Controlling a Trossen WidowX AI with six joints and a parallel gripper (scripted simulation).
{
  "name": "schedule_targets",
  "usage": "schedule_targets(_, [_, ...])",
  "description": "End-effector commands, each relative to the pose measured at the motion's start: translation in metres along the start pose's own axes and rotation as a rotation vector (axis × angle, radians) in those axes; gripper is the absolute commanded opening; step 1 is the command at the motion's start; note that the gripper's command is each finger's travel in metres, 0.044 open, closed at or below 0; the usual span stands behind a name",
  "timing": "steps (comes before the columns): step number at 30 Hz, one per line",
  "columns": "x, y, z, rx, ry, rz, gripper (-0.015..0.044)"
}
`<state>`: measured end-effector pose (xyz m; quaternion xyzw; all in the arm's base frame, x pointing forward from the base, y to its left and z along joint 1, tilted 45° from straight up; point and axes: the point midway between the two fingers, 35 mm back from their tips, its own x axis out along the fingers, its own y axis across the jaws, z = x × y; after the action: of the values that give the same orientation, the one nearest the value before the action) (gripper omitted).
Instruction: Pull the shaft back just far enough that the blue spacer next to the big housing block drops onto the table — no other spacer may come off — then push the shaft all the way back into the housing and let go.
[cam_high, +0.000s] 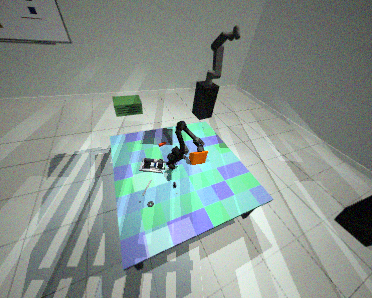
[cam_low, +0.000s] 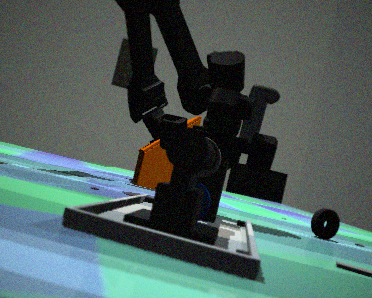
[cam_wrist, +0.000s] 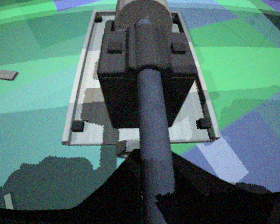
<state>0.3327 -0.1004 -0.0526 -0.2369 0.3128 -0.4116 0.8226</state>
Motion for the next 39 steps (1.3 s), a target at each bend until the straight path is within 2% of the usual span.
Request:
schedule_targets(1, [0.0017,0.0004,0.0036,0.003,-0.004,-0.001,0.0000])
schedule_targets(39, [0.0110,0.0001,0.0131,0.003,-0.004,-0.002,0.0000])
